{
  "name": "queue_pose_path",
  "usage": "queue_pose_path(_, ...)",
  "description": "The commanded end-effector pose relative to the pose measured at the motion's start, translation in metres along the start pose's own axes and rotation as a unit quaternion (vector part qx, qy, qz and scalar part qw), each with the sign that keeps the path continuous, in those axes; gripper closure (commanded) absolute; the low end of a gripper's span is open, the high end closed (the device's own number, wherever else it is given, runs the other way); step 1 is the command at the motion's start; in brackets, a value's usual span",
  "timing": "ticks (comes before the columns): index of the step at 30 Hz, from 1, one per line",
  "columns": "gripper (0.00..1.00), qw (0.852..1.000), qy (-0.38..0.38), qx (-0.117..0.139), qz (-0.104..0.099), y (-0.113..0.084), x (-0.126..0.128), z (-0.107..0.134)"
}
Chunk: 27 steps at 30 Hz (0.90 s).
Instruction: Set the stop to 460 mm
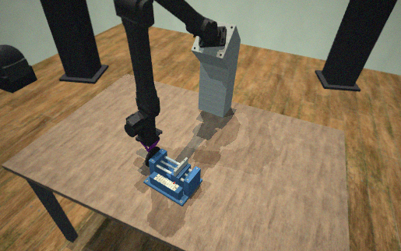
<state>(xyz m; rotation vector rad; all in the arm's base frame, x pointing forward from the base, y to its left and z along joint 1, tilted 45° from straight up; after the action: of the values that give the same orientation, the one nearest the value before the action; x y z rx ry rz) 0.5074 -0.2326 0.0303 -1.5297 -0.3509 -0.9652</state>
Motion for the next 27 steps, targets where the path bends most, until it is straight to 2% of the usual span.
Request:
queue_pose_path(1,0.94,0.999,0.003,0.0,0.044,0.009,-0.04,0.003)
queue_pose_path(3,0.94,0.999,0.003,0.0,0.044,0.01,-0.038,0.003)
queue_pose_path(5,0.94,0.999,0.002,0.001,0.034,0.012,-0.022,0.005)
queue_pose_path(12,0.94,0.999,0.004,0.001,0.034,0.014,-0.001,0.006)
queue_pose_path(22,0.94,1.0,0.004,0.001,0.03,0.014,0.003,0.006)
queue_pose_path(27,0.94,1.0,0.004,0.001,0.027,0.007,0.005,0.005)
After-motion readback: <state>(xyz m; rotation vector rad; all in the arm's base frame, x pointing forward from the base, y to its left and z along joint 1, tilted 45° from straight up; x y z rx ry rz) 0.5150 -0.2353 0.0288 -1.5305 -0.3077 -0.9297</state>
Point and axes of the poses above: the point where the finger pads meet when closed, its own y axis out along the fingers, its own x axis across the jaws, z = x × y, the point moved 2 cm from there along -y, back along the fingers, and after that the axes turned 3 degrees about y, right-handed, at the moved point
